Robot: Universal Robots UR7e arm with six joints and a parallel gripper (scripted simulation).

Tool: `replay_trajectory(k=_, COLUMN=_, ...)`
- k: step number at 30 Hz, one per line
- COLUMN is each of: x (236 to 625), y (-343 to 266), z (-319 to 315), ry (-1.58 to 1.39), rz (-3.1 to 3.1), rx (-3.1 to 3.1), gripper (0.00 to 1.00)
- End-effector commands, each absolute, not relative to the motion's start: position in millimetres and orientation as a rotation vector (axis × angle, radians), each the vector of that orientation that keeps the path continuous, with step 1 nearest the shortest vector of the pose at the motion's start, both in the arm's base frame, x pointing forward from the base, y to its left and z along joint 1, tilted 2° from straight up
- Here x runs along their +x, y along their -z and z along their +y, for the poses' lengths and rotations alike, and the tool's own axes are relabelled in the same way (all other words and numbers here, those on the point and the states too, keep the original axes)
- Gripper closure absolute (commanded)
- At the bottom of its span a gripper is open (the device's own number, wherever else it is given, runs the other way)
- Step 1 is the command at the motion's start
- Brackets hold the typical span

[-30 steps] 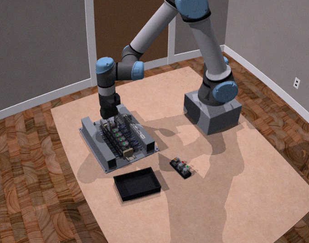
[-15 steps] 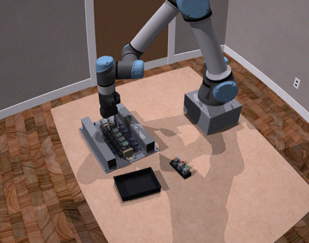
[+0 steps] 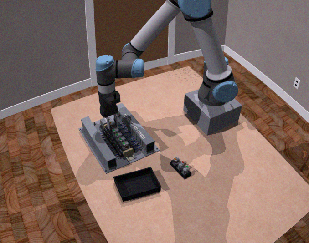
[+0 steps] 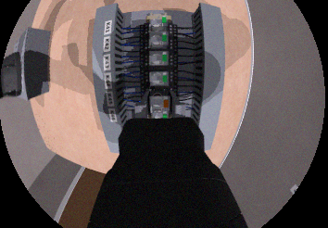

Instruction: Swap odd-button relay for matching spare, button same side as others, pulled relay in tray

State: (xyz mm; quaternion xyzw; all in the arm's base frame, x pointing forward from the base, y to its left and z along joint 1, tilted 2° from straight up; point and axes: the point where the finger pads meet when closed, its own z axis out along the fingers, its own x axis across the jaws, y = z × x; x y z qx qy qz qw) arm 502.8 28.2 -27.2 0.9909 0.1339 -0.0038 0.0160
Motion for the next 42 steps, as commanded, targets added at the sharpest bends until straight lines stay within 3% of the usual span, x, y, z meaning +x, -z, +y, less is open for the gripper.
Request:
replay_trajectory(k=1, x=503.1, y=25.3, z=28.1, ry=0.01, rz=0.416, rx=3.081, gripper=1.0)
replay_trajectory(k=42, x=503.1, y=17.1, z=28.4, ry=0.01, rz=0.416, rx=3.081, gripper=1.0)
